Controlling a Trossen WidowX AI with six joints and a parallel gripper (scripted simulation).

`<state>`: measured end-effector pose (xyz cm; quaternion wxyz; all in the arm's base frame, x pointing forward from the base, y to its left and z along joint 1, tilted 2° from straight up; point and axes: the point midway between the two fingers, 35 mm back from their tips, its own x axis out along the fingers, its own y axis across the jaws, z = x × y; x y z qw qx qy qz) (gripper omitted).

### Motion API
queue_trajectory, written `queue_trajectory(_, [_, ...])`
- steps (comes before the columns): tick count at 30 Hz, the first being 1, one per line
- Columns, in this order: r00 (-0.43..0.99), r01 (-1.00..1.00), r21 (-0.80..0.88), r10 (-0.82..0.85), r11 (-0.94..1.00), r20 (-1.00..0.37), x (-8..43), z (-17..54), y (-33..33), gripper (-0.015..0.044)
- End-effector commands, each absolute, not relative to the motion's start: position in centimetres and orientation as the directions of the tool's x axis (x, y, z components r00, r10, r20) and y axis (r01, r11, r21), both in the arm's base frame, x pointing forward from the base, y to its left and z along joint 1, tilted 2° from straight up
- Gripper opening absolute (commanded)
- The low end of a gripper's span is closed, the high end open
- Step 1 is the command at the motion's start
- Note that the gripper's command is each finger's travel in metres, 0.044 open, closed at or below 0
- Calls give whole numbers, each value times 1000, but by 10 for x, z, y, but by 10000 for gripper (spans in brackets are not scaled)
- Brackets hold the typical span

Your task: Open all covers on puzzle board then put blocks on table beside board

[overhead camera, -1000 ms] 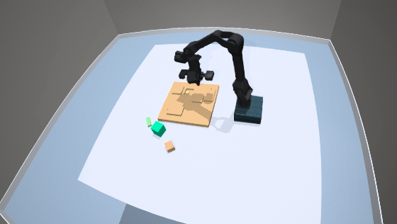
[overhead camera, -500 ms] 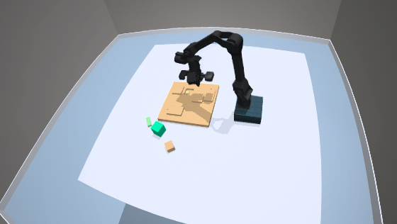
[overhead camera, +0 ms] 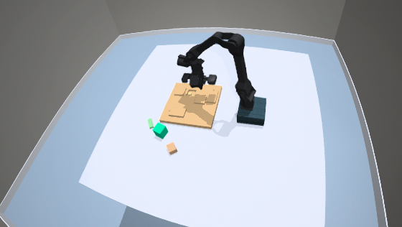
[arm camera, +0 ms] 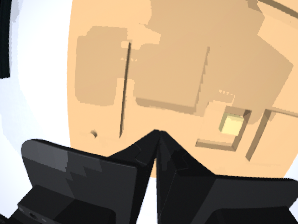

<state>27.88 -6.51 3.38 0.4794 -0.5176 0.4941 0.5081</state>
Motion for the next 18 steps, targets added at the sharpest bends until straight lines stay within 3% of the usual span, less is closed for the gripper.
queue_trajectory(1, [-8,-998,9,-23,-57,-1000,278,28,-65,0])
queue_trajectory(18, [-8,-998,9,-23,-57,-1000,278,11,-65,0])
